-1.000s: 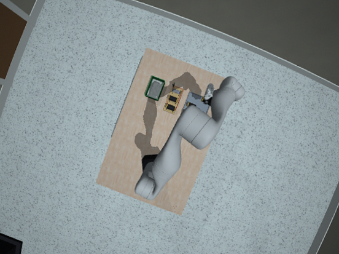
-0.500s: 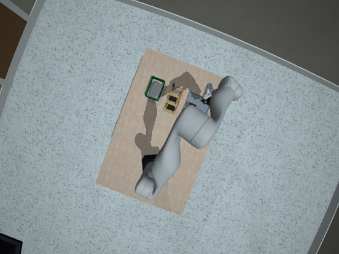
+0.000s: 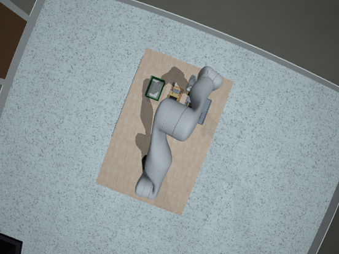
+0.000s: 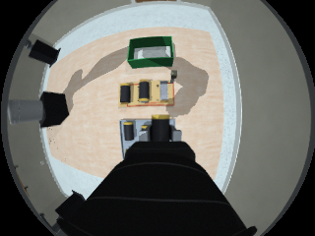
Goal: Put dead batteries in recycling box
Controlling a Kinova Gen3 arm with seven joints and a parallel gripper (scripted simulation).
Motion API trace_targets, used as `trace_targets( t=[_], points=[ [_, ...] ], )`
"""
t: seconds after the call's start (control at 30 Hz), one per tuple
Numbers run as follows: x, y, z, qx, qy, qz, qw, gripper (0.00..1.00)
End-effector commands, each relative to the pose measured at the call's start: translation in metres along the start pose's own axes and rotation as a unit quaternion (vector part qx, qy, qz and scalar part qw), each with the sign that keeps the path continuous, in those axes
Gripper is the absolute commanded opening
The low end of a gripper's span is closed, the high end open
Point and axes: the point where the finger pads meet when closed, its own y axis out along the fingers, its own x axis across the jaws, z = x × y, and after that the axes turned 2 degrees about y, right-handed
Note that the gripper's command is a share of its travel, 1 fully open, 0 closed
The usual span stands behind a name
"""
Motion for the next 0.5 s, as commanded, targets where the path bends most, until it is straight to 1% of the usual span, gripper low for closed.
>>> trace_targets(
  t=[0.0,0.13,0.2,0.33,0.47],
  points=[
    [0.009,-0.005,0.050,0.001,-0.009,-0.009,1.000,0.57],
    [0.010,-0.005,0.082,0.001,-0.009,-0.008,1.000,0.57],
    [0.010,-0.005,0.082,0.001,-0.009,-0.008,1.000,0.57],
    [0.007,-0.004,0.099,0.001,-0.009,-0.003,1.000,0.57],
    [0.009,-0.005,0.101,0.001,-0.007,-0.006,1.000,0.57]
  ],
)
